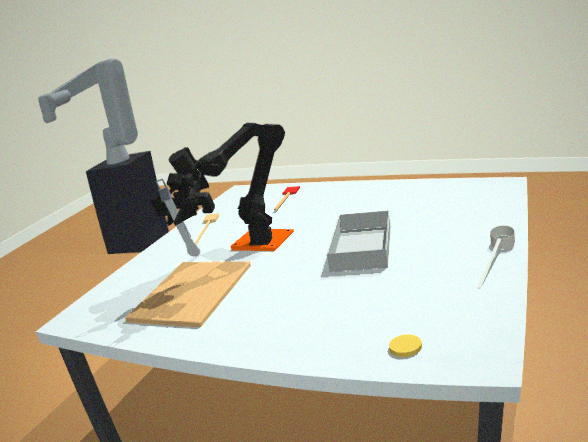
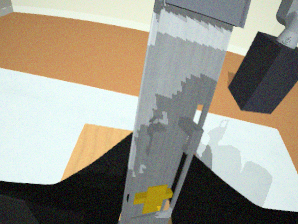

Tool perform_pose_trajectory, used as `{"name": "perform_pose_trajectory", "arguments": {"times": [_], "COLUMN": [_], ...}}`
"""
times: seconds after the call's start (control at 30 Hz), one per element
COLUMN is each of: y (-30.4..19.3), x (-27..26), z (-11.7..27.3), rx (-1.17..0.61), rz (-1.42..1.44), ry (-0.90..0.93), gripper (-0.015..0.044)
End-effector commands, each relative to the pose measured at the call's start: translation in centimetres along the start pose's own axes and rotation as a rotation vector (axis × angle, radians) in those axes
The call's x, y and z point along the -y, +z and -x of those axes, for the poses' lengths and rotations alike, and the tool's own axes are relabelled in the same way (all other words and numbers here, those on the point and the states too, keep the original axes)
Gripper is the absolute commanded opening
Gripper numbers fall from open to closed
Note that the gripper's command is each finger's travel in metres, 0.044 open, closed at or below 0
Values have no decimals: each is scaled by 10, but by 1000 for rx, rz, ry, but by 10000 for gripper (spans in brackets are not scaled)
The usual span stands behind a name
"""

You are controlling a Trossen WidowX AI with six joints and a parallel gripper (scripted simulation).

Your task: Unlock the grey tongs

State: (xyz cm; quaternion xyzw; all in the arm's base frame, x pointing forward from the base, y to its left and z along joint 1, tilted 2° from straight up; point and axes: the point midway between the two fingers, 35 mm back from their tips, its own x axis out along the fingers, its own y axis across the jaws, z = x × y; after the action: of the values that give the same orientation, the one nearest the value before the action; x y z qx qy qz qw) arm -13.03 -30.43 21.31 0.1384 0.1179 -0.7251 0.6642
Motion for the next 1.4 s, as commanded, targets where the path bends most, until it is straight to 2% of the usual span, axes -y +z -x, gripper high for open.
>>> {"name": "perform_pose_trajectory", "arguments": {"times": [0.0,0.93,1.37], "y": [2,2,3], "x": [-1,-1,5], "z": [1,1,-16], "rx": [11,9,-144], "rz": [-1,-2,-45], "ry": [4,4,-2], "gripper": [-150,-150,-150]}}
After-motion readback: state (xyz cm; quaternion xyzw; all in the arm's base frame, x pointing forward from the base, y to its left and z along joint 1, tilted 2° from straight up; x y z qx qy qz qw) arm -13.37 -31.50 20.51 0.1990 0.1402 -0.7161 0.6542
